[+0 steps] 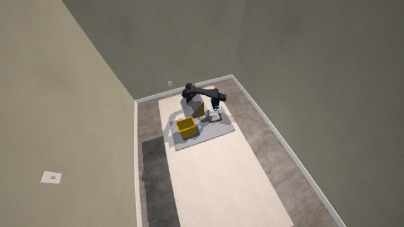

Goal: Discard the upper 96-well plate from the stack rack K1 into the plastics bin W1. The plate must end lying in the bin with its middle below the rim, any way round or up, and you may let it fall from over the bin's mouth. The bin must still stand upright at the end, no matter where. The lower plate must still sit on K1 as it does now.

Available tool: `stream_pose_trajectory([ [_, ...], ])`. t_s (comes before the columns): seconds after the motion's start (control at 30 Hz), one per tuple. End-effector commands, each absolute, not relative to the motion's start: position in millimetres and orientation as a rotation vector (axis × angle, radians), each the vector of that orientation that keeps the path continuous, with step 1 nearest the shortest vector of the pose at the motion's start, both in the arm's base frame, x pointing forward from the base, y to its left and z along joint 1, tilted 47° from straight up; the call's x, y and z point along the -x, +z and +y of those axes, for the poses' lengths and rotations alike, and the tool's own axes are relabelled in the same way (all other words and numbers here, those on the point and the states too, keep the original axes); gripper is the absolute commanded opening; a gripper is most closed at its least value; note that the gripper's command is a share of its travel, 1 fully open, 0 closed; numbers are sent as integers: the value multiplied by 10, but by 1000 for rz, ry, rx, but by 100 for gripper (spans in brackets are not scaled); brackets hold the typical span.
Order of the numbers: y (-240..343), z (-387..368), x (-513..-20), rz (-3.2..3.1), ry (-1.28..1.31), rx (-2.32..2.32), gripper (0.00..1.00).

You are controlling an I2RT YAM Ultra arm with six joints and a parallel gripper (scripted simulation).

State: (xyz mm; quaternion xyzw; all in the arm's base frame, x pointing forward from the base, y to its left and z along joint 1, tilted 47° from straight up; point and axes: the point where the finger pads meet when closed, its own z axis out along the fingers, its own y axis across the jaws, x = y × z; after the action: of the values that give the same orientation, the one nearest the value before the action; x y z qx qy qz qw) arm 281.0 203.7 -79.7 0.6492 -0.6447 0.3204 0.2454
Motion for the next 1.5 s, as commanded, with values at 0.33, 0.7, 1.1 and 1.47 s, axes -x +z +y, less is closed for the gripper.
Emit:
stream_pose_trajectory([
  [0.33,-777,2116,-2781,-1759,877,-1794,0],
  [0.7,-777,2116,-2781,-1759,877,-1794,0],
  [1.1,-777,2116,-2781,-1759,877,-1794,0],
  [1.47,-585,1945,-2850,-1601,816,-1897,0],
])
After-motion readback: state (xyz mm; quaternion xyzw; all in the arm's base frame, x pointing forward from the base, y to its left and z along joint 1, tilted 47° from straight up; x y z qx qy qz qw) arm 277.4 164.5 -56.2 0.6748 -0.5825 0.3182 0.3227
